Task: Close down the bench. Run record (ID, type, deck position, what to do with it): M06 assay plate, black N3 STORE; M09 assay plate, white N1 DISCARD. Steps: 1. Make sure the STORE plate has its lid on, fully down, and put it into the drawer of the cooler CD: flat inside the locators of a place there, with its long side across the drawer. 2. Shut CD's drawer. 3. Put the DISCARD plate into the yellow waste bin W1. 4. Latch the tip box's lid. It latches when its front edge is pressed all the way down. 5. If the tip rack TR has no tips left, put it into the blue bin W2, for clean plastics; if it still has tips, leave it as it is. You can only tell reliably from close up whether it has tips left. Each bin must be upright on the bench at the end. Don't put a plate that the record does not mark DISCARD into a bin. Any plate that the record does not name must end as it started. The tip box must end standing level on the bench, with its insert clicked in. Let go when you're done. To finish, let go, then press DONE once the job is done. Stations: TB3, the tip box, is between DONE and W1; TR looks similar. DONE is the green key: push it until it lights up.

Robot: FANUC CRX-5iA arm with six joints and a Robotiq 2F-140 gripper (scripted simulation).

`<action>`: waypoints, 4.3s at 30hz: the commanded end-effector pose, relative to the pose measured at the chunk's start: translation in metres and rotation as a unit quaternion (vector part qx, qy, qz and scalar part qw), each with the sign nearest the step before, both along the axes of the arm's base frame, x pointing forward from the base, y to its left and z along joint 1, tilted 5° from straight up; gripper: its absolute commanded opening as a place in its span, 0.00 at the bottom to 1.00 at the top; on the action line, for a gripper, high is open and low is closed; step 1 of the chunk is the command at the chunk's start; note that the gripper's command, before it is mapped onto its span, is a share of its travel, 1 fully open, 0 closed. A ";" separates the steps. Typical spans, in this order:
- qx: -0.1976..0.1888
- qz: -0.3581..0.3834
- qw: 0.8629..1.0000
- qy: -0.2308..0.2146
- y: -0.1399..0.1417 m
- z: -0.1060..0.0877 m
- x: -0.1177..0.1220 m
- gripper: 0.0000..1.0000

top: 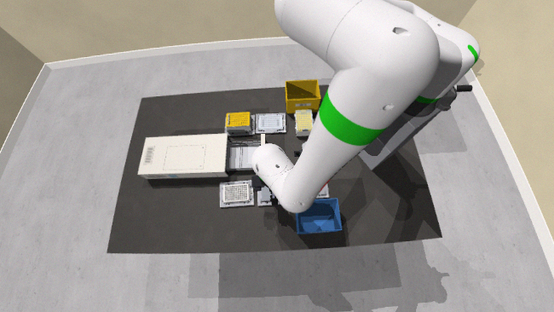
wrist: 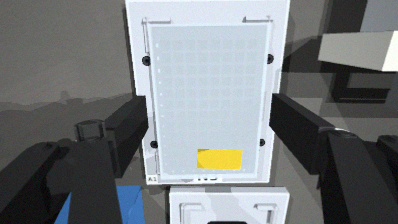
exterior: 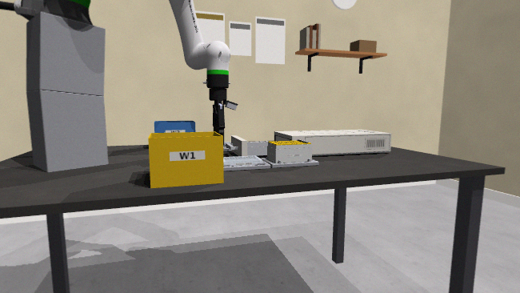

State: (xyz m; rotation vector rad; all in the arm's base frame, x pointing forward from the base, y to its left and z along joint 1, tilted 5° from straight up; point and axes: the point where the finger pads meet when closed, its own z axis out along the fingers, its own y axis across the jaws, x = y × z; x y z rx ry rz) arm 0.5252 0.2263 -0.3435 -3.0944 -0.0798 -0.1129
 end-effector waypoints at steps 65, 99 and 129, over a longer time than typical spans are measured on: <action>0.000 0.000 1.000 -0.001 0.001 -0.006 0.002 0.10; 0.000 0.000 1.000 -0.001 0.000 0.003 0.001 0.10; 0.000 0.000 1.000 -0.001 -0.001 0.039 -0.002 0.10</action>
